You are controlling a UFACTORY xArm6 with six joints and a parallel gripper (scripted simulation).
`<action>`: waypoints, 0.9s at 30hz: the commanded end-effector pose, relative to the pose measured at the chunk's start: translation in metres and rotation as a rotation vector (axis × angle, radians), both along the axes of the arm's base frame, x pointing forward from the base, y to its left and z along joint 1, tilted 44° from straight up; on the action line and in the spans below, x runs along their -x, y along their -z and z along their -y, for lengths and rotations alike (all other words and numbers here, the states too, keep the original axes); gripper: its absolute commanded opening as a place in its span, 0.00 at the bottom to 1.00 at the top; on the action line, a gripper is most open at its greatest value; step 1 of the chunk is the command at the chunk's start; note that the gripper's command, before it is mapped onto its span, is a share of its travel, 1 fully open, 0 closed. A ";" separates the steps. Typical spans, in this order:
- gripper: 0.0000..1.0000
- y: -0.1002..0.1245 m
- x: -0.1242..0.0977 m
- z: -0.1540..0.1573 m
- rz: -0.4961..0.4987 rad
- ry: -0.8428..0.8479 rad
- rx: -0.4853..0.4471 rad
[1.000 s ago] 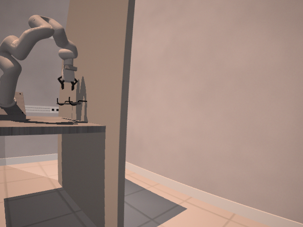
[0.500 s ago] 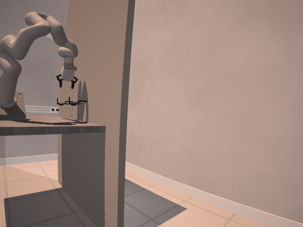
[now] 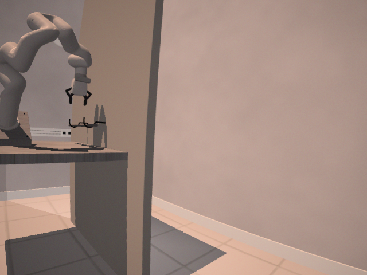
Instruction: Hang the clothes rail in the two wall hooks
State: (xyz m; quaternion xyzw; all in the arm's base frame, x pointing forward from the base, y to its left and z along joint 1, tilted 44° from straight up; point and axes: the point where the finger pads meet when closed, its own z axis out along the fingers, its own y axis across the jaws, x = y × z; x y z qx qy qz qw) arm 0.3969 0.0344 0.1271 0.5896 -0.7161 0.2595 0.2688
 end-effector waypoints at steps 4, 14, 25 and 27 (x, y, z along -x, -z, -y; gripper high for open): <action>1.00 -0.005 0.009 -0.007 0.003 -0.001 -0.002; 1.00 -0.010 0.020 -0.014 0.003 -0.001 -0.002; 1.00 -0.016 0.034 -0.024 0.003 -0.001 -0.002; 1.00 -0.017 0.037 -0.025 0.003 -0.001 -0.002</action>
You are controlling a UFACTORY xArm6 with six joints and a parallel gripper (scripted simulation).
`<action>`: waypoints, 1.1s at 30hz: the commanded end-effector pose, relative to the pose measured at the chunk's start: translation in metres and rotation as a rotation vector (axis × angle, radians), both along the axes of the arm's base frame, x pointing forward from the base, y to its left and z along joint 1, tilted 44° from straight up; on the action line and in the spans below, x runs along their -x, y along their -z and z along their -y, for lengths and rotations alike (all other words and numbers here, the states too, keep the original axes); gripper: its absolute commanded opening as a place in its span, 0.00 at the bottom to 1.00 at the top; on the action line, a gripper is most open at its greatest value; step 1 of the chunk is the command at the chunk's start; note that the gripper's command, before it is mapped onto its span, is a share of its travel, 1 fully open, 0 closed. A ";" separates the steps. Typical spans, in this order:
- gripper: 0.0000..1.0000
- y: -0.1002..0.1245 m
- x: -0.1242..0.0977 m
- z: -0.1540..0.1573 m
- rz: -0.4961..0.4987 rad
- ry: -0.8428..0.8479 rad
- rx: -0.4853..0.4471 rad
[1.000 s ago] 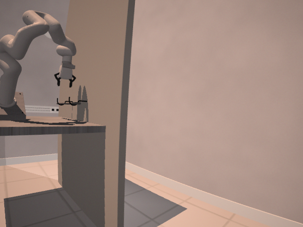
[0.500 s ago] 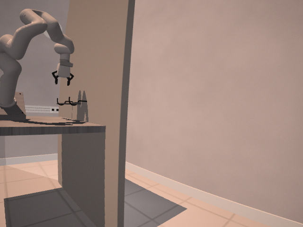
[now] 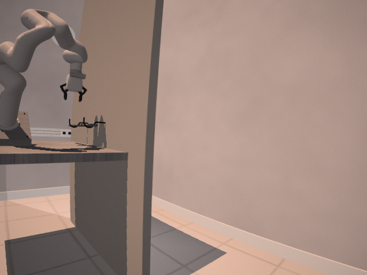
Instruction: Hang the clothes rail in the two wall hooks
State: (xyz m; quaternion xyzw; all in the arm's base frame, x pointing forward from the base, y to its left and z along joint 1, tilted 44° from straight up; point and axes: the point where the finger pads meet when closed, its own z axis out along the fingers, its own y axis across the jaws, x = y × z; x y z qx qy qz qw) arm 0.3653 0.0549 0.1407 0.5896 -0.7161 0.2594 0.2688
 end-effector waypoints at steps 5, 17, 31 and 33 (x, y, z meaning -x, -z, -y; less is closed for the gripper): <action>1.00 -0.005 0.009 -0.007 0.003 -0.001 -0.002; 1.00 -0.012 0.025 -0.018 0.003 -0.001 -0.002; 1.00 -0.019 0.041 -0.028 0.003 -0.001 -0.002; 1.00 -0.020 0.043 -0.030 0.003 -0.001 -0.002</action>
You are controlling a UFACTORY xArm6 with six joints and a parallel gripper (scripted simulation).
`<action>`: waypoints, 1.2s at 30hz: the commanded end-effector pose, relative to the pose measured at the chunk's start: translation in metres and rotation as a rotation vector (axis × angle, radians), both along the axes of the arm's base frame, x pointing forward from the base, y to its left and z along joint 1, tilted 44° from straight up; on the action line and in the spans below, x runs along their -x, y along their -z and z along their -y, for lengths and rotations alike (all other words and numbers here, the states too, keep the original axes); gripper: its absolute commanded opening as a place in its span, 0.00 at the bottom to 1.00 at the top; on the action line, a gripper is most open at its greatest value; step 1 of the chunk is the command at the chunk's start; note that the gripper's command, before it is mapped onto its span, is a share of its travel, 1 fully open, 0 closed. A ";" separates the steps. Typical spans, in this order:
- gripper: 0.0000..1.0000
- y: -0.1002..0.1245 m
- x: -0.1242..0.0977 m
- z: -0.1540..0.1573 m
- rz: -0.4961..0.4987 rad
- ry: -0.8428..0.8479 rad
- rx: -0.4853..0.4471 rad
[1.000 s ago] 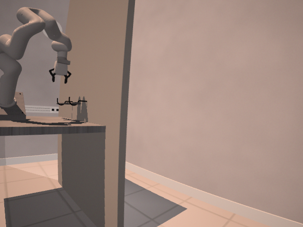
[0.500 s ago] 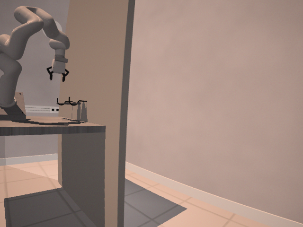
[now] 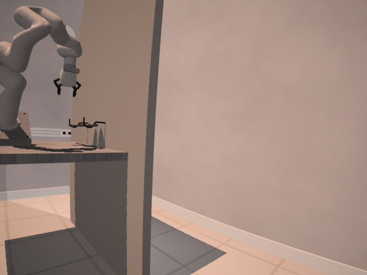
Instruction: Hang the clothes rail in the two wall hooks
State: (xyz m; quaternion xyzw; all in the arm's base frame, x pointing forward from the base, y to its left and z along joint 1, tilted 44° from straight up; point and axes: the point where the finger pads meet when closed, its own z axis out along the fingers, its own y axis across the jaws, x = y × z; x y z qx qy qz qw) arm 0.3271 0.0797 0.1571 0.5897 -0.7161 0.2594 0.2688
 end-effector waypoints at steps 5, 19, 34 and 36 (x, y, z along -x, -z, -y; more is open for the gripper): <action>1.00 -0.005 0.009 -0.007 0.003 -0.001 -0.002; 1.00 -0.013 0.028 -0.019 0.003 -0.001 -0.002; 1.00 -0.020 0.045 -0.030 0.002 -0.001 -0.002; 1.00 -0.021 0.047 -0.032 0.002 -0.001 -0.002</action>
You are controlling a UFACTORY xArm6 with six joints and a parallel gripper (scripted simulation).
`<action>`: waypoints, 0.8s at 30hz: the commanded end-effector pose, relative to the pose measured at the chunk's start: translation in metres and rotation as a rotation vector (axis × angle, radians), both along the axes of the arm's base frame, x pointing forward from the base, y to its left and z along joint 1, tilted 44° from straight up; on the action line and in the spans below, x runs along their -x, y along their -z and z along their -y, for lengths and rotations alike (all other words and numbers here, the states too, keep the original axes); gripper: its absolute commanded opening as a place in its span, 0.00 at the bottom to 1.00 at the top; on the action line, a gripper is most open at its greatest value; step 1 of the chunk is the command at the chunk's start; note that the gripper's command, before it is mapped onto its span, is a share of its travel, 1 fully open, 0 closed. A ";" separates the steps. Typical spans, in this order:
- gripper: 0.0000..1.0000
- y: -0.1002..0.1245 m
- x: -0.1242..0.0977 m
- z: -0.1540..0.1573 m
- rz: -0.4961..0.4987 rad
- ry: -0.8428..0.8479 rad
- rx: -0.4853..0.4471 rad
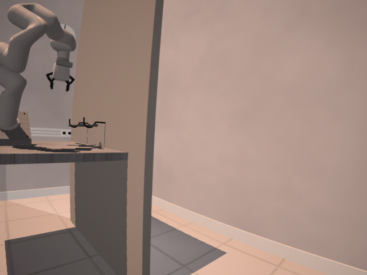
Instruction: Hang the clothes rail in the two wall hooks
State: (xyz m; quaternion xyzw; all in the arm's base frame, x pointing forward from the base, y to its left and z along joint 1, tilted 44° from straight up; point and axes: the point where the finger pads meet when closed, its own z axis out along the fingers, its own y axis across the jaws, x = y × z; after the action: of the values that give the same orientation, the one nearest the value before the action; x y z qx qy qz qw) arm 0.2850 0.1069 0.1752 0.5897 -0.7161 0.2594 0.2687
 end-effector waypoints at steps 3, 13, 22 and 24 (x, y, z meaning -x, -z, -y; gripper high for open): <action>1.00 -0.004 0.007 -0.006 0.002 -0.001 -0.002; 1.00 -0.009 0.020 -0.014 0.002 -0.001 -0.002; 1.00 -0.013 0.029 -0.020 0.002 -0.001 -0.002; 1.00 -0.015 0.032 -0.022 0.002 -0.001 -0.002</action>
State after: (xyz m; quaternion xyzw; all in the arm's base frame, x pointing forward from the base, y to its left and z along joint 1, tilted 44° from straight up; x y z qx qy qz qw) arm 0.2578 0.1245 0.1869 0.5896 -0.7161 0.2594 0.2688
